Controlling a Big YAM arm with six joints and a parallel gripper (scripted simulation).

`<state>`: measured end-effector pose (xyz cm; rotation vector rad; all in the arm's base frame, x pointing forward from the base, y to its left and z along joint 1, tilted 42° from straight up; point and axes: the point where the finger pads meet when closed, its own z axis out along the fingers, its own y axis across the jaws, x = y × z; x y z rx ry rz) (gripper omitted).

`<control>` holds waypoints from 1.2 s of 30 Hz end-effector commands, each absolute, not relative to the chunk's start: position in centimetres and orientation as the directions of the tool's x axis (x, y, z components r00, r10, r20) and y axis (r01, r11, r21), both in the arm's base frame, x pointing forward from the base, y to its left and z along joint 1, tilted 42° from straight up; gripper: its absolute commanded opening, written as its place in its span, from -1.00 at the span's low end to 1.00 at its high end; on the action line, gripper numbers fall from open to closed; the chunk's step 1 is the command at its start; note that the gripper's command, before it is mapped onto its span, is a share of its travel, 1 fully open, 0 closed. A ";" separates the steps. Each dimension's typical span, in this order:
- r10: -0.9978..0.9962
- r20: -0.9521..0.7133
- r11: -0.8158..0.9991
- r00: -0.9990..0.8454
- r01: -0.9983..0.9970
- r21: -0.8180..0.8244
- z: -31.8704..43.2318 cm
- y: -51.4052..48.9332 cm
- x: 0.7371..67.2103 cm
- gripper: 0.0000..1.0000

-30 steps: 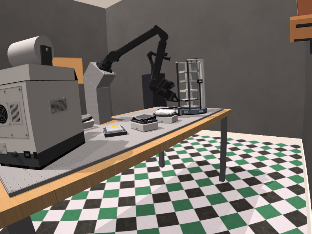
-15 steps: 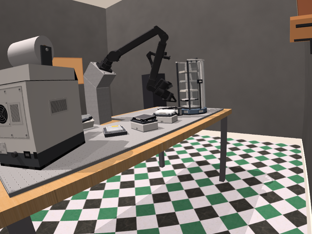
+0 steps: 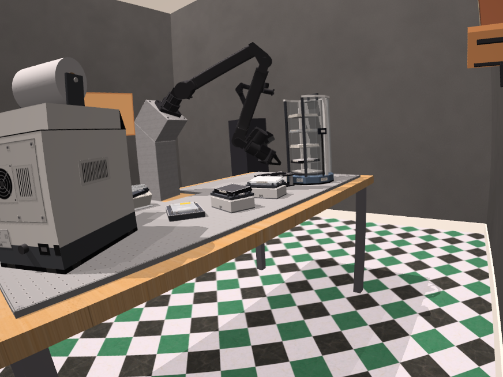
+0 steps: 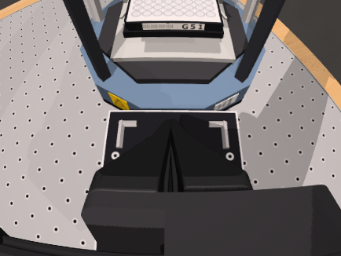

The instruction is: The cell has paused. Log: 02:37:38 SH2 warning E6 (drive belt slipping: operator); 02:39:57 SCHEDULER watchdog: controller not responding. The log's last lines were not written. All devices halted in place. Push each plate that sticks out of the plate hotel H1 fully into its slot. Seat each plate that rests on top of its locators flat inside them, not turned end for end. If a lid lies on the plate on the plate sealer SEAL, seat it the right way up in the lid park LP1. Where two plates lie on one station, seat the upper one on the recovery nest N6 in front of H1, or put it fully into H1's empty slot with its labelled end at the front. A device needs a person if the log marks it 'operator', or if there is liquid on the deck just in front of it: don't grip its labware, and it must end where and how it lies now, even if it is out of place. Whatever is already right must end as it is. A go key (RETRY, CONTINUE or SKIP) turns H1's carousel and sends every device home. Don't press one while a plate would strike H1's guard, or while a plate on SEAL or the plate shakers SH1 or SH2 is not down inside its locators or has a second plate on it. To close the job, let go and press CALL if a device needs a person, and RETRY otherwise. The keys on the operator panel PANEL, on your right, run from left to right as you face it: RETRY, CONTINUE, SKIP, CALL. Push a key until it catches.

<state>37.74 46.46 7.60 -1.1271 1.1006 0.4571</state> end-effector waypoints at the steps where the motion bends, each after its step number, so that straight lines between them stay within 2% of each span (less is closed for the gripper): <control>1: -0.206 -0.876 0.427 0.436 -0.766 -0.481 7.7 45.1 37.7 -1.00; 22: -0.217 -0.881 0.421 0.420 -0.774 -0.473 5.4 42.2 36.9 -1.00; 25: -0.192 -0.875 0.424 0.444 -0.767 -0.482 7.1 42.6 36.6 -1.00; 29: -0.216 -0.881 0.422 0.421 -0.774 -0.473 5.2 41.5 36.7 -1.00; 36: -0.190 -0.877 0.414 0.442 -0.774 -0.480 7.4 42.4 35.3 -1.00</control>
